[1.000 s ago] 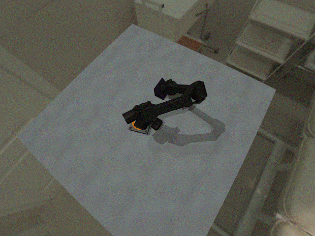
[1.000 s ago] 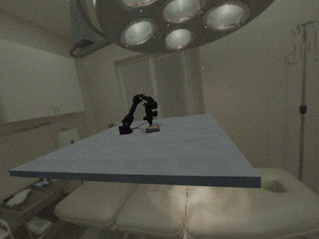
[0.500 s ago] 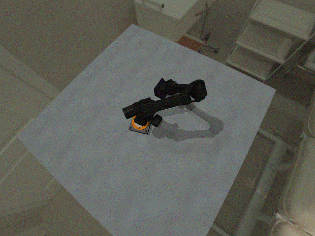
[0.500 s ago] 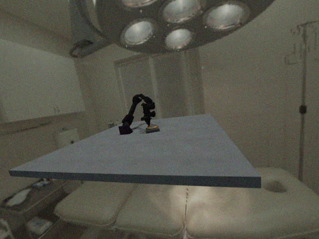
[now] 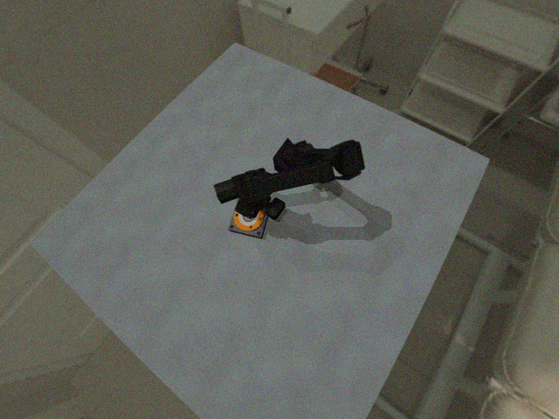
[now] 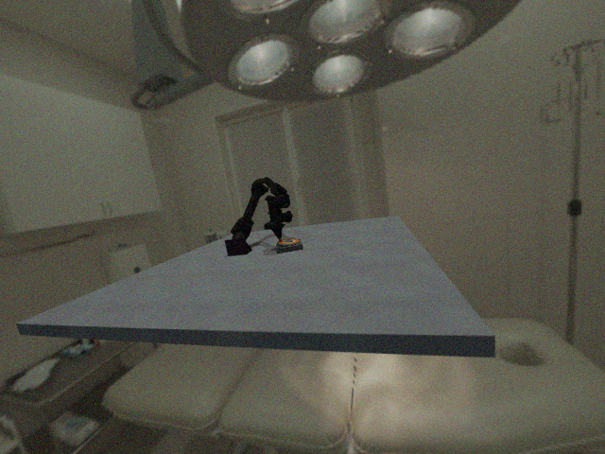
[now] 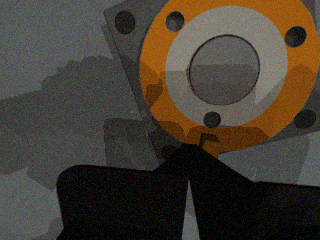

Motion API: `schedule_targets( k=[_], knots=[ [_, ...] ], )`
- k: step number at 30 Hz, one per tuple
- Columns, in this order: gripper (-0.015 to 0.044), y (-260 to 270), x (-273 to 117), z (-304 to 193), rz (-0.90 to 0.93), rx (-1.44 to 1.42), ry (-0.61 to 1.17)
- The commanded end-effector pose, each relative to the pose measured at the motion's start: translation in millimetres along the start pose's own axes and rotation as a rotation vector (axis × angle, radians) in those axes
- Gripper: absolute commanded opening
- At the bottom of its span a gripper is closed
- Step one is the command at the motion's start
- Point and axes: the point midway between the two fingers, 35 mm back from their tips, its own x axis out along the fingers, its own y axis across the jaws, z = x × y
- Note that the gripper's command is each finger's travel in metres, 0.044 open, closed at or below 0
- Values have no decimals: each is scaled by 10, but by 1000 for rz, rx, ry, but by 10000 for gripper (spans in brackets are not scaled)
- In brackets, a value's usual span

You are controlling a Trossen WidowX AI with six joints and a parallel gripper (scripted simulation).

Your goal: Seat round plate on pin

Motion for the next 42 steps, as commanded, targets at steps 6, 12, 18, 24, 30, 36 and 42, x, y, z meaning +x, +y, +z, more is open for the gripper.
schedule_targets(
  k=[6,12,18,24,30,36,42],
  knots=[
    [0,-115,-9,-24,-4,-3,1],
    [0,-160,-11,-28,-5,-3,1],
    [0,-200,-11,-25,-5,-3,1],
    [0,-231,-6,-19,-5,-3,1],
    [0,-225,-242,-15,-7,-3,1],
    [0,-211,-455,-26,-6,-3,1],
    [0,-213,-378,-21,-4,4,-1]
  ],
)
